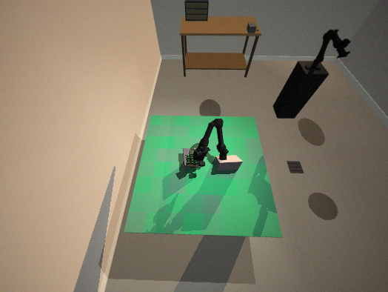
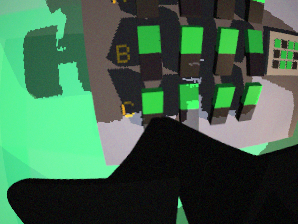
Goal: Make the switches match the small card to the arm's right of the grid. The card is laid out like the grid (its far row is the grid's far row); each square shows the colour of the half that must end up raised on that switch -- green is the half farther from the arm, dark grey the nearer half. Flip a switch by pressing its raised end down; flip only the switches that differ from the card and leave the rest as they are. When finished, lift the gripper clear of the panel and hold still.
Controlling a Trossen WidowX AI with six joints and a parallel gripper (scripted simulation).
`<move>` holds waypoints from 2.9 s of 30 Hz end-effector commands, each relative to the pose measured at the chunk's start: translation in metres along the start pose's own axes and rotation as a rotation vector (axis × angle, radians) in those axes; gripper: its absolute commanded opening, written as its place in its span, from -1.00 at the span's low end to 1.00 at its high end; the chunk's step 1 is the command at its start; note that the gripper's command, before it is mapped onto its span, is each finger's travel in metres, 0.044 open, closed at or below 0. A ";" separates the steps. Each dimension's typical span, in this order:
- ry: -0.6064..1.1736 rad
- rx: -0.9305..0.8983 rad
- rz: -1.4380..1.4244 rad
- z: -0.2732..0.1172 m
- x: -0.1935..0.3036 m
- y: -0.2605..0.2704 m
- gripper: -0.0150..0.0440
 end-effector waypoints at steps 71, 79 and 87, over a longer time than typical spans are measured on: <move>-0.005 0.002 -0.002 0.032 -0.001 0.000 -0.49; -0.005 0.002 -0.002 0.033 -0.001 0.000 -0.49; -0.027 -0.005 -0.003 -0.030 0.002 0.000 -0.49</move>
Point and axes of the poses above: the point midway between the two fingers, 35 mm back from their tips, its own z axis out along the fingers, its own y axis across the jaws, x = y × z, the point moved 4 cm from there along -z, back along the fingers, and after that the axes turned 9 degrees about z, right-handed, at the moved point
